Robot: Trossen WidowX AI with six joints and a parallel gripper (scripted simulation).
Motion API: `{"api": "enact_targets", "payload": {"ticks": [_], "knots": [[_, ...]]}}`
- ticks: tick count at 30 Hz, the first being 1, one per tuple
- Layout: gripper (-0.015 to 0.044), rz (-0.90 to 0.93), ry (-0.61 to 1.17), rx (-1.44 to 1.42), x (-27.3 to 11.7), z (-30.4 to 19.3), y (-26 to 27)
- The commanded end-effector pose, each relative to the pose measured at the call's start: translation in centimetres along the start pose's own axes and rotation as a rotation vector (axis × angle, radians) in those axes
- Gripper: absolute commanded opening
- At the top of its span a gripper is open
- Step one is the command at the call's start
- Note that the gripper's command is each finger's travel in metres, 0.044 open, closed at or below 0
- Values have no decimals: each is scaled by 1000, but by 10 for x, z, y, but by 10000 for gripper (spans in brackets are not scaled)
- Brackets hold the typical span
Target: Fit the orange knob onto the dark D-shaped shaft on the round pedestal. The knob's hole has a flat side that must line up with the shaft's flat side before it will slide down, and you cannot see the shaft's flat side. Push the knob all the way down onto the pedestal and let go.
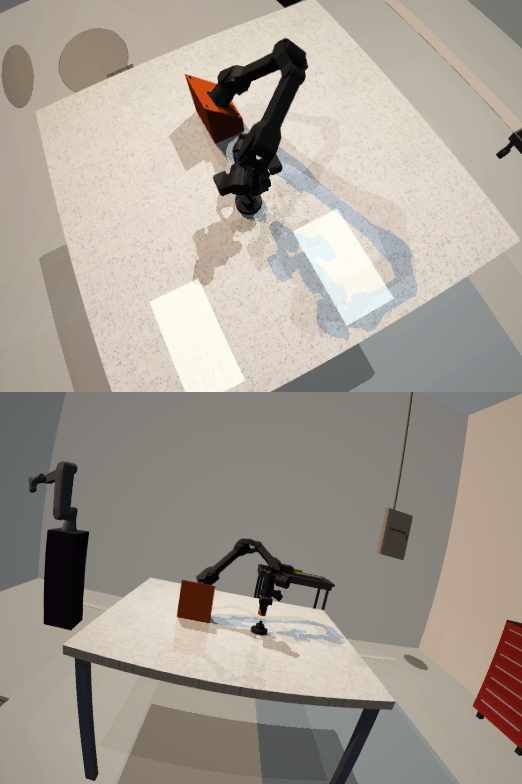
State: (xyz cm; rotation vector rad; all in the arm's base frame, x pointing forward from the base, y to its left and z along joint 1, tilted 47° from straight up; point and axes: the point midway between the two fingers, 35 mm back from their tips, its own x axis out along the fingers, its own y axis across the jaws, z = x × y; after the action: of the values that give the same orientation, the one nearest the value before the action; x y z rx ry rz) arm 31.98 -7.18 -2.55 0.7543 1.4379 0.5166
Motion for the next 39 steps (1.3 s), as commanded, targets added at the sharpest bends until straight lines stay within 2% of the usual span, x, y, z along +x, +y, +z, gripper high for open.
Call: {"api": "enact_targets", "payload": {"ticks": [1,13,39], "knots": [[0,-5,-4,-4,3,3,-12],[0,-3,-4,-4,30,3,-14],[0,-3,-4,-9,30,4,-14]]}}
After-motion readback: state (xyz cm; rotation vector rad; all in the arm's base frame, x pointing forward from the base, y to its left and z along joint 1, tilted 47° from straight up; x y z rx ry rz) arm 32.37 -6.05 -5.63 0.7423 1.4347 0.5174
